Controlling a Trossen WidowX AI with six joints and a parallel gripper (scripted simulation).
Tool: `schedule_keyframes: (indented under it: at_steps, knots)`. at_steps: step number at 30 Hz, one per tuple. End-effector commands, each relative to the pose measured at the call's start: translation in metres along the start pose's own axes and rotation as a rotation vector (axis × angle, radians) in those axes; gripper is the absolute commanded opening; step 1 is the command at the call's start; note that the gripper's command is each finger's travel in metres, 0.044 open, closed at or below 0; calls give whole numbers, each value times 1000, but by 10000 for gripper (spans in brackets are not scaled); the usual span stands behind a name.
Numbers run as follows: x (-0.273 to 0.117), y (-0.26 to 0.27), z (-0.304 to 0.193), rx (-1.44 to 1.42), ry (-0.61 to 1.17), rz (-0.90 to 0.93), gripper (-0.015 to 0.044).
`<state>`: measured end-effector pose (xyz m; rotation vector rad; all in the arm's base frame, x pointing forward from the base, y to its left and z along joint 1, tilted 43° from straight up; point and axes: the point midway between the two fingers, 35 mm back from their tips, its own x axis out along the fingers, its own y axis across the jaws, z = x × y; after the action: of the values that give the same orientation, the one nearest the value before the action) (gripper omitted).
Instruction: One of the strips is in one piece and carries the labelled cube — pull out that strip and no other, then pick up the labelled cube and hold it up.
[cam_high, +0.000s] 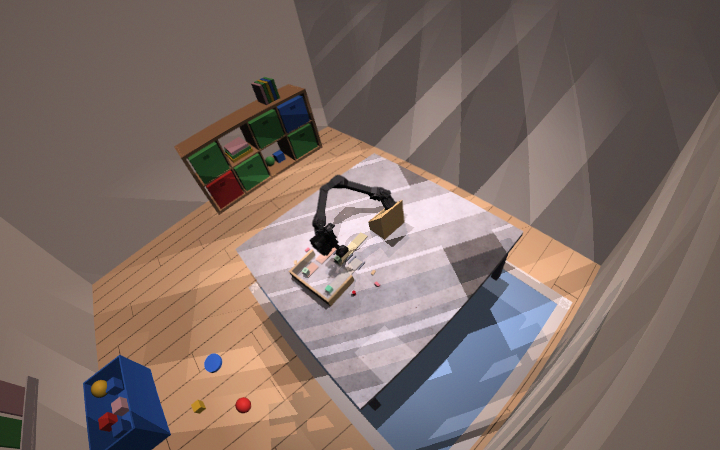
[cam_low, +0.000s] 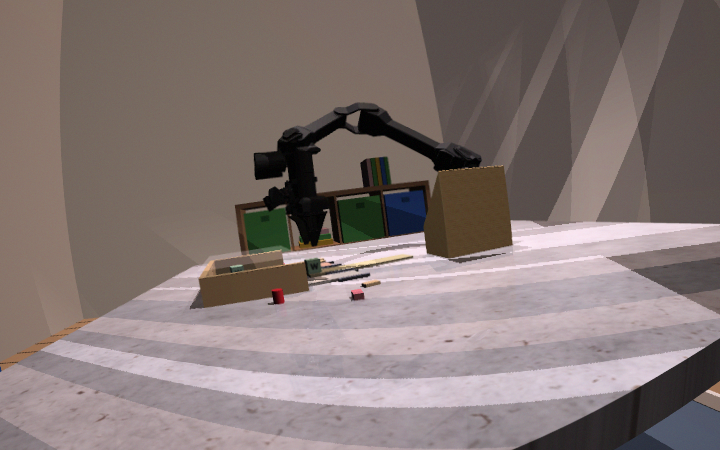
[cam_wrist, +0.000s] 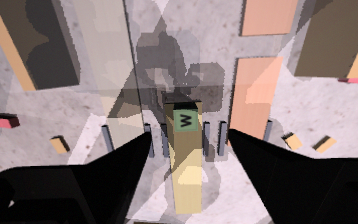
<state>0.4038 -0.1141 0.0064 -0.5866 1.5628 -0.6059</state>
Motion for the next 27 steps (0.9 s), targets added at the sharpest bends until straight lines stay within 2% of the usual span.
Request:
schedule_keyframes:
  at_steps: [1, 3, 4, 27]
  knots:
    - [6, 2, 2, -3, 5, 3, 309]
    - [9, 2, 2, -3, 5, 3, 256]
    - [10, 2, 2, -3, 5, 3, 250]
    - [48, 2, 2, -3, 5, 1, 250]
